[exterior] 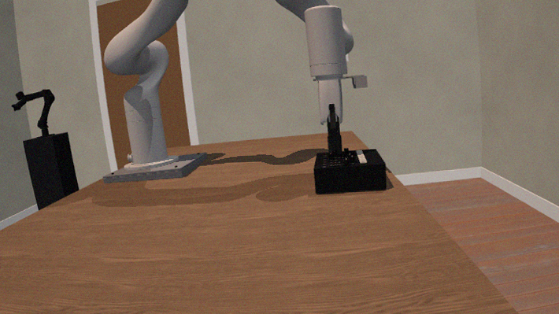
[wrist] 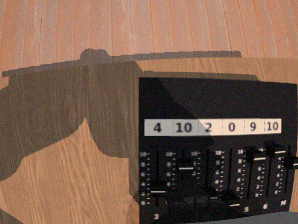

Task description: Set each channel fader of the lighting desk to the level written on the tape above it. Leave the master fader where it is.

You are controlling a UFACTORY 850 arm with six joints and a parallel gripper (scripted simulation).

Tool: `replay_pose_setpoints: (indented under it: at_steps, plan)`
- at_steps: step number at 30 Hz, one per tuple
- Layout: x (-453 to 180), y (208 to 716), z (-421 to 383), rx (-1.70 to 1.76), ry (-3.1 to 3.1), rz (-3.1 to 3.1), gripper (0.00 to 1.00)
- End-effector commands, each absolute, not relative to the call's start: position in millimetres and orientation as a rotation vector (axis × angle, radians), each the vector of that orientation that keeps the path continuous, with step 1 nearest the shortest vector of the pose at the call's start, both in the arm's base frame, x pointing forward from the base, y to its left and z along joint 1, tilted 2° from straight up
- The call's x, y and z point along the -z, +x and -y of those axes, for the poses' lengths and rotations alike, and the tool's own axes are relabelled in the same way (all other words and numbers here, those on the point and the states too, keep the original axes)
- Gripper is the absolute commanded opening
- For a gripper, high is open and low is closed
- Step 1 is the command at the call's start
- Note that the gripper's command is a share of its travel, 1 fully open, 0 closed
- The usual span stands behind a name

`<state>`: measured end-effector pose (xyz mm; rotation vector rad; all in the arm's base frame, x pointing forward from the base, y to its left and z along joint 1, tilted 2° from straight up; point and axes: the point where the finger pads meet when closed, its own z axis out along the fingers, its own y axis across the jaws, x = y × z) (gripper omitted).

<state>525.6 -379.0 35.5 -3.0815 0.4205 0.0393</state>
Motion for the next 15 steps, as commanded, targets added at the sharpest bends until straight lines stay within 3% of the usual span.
replay_pose_setpoints:
  at_steps: [1, 15]
  plan:
    - [-36.6, 526.9, 379.7, -0.036, -3.083, -0.421, 0.0]
    - [-36.4, 532.1, 381.2, -0.036, -3.083, -0.421, 0.0]
